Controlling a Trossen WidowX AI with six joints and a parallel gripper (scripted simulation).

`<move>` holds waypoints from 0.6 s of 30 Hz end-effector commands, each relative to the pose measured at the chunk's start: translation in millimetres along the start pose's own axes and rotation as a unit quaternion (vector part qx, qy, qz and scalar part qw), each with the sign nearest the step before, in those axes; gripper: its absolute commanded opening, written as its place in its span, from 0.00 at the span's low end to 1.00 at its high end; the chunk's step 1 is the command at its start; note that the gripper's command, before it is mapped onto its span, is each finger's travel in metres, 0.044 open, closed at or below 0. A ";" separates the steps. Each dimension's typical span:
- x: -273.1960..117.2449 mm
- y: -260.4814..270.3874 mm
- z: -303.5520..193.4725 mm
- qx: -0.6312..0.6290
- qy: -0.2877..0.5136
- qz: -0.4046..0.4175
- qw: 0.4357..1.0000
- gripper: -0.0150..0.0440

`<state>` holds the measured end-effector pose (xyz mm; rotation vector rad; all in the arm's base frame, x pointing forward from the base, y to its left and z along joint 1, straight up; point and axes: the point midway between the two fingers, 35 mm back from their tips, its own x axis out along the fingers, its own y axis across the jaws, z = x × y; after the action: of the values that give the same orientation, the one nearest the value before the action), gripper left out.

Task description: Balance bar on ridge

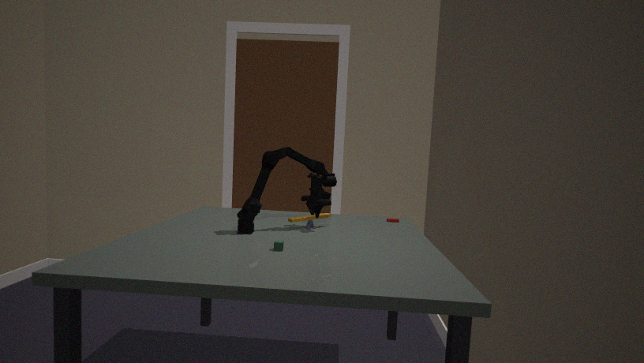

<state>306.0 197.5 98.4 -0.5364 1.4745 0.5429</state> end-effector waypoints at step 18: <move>1.8 0.3 0.1 0.000 -0.001 0.001 1.000 0.25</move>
<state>305.9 197.4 97.1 -0.5361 1.4747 0.5430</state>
